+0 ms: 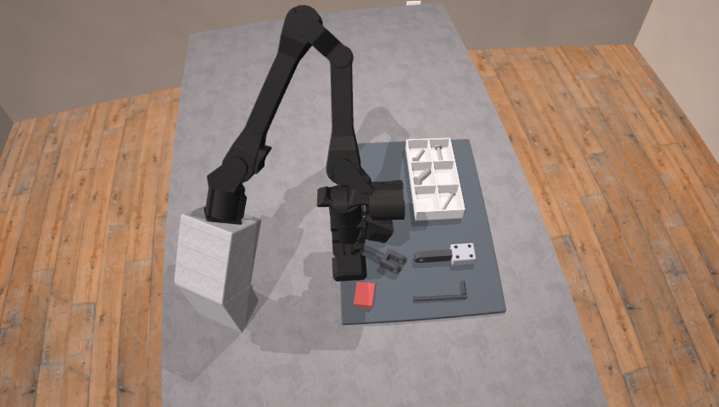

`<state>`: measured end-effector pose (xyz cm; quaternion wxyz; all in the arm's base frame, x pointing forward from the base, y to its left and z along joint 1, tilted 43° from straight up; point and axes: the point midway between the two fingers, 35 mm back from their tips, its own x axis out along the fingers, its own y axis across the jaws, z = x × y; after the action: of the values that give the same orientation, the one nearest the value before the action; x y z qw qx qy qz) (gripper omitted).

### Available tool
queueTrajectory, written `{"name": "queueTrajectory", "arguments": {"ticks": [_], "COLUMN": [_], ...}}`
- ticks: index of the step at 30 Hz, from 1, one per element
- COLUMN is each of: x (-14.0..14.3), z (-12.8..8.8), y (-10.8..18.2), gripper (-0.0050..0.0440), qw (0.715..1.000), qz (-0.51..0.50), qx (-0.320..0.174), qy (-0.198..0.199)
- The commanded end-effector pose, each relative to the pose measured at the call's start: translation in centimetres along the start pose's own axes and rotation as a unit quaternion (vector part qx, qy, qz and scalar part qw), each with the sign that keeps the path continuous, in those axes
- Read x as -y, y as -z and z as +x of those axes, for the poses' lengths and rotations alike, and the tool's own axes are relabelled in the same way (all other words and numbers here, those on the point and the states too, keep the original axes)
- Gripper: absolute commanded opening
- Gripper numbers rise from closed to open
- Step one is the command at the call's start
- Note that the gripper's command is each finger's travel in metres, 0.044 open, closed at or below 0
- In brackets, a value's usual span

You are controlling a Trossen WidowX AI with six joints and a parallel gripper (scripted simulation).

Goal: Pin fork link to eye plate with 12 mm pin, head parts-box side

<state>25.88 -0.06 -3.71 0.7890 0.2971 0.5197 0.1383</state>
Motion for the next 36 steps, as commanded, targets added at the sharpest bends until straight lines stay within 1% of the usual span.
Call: {"name": "queueTrajectory", "arguments": {"ticks": [1, 6, 18, 24, 25, 27, 30, 32, 36], "x": [0.1, 0.1, 0.1, 0.1, 0.1, 0.2, 0.3, 0.3, 0.3], "z": [0.0, -0.1, -0.1, -0.1, 0.0, 0.0, 0.0, 0.0, 0.0], "y": [0.1, 0.2, 0.1, -0.1, -0.7, -2.7, -6.0, -7.3, -7.7], "gripper": [0.0, 0.0, 0.0288, 0.029, 0.029, 0.029, 0.029, 0.029, 0.029], "qw": [1.0, 1.0, 1.0, 1.0, 1.0, 0.994, 0.976, 0.961, 0.956], "qz": [0.007, 0.007, 0.004, 0.011, 0.031, 0.108, 0.218, 0.277, 0.295], "qx": [0.001, 0.001, 0.001, 0.001, 0.001, 0.001, 0.001, 0.001, 0.001], "qy": [-0.001, -0.001, 0.0, 0.0, -0.001, -0.001, -0.001, -0.002, -0.002]}}
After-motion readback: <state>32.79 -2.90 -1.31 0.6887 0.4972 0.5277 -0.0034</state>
